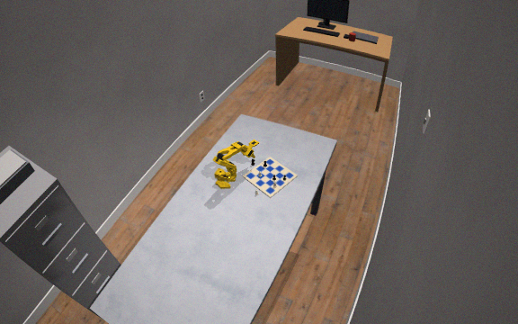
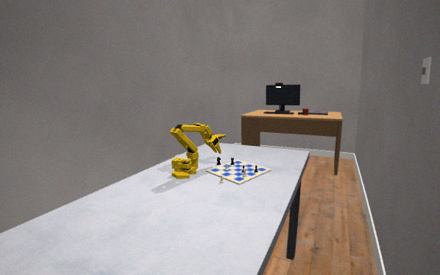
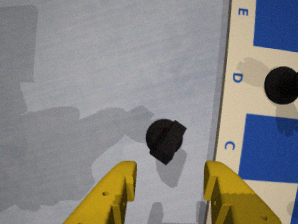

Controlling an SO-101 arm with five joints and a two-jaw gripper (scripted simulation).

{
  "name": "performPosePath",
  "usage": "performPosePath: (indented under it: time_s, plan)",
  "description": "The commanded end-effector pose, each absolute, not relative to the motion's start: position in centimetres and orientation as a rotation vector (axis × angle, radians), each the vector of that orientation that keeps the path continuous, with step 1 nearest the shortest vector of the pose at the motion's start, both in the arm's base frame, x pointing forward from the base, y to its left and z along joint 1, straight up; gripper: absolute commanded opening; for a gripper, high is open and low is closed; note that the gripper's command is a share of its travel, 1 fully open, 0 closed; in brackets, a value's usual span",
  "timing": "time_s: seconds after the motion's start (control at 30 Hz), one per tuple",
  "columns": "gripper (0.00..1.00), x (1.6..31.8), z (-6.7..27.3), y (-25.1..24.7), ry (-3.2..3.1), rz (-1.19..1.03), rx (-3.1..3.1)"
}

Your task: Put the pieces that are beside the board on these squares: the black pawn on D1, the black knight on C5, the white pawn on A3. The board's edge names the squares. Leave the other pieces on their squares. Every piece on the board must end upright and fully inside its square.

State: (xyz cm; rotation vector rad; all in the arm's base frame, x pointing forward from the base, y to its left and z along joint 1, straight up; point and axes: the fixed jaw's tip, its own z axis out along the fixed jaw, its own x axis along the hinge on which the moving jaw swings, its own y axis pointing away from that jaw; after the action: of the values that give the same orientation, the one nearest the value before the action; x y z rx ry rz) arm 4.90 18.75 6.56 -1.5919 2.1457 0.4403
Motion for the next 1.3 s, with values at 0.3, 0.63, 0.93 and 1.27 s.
performPosePath:
  time_s: [0.3,0.63,0.93,1.27]
  plan:
    - [0.13,4.8,6.6,18.9,2.146,0.449,-1.591]
    - [0.13,4.8,6.6,18.9,2.146,0.449,-1.591]
    - [0.13,4.8,6.0,18.9,2.146,0.449,-1.591]
    - [0.13,4.8,4.8,19.0,2.146,0.449,-1.591]
